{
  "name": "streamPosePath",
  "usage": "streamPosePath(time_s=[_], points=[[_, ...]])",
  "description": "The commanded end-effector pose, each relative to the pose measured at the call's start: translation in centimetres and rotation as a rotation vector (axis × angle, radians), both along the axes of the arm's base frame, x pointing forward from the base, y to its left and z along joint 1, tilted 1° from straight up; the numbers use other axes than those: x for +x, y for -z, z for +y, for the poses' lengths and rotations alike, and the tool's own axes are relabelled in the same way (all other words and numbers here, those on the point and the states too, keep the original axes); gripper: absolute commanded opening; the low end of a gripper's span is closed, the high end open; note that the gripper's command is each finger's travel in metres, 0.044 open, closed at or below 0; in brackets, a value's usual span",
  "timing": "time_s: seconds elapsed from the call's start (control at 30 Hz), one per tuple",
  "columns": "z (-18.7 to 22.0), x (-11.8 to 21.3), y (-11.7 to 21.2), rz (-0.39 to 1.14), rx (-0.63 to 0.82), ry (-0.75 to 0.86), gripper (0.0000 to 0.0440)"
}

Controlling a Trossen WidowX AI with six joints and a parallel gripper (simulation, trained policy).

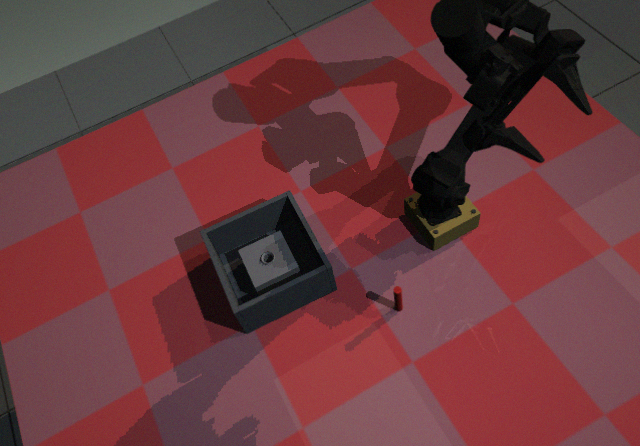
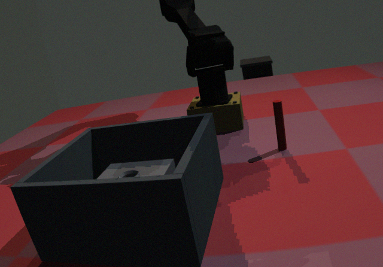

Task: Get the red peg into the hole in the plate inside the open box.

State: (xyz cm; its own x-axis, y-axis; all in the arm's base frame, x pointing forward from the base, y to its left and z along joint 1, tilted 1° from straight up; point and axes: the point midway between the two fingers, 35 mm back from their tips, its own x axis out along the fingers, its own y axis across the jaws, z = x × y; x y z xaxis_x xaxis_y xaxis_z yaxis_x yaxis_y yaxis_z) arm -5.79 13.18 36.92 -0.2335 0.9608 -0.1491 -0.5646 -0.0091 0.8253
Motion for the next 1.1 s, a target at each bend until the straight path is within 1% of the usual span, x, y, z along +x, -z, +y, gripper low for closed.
streamPosePath(time_s=[0.0, 0.07, 0.3, 0.47, 0.77, 1.07], points=[[0.2, 0.6, 0.2, 0.003, -0.018, 0.03, 0.0416], [0.5, 1.9, 0.8, 0.022, -0.058, 0.085, 0.044], [1.3, 5.8, 3.2, 0.141, -0.2, 0.242, 0.044], [1.6, 8.0, 5.2, 0.245, -0.305, 0.33, 0.044], [1.7, 11.2, 9.2, 0.435, -0.504, 0.477, 0.044], [1.3, 13.4, 13.4, 0.62, -0.714, 0.613, 0.044]])
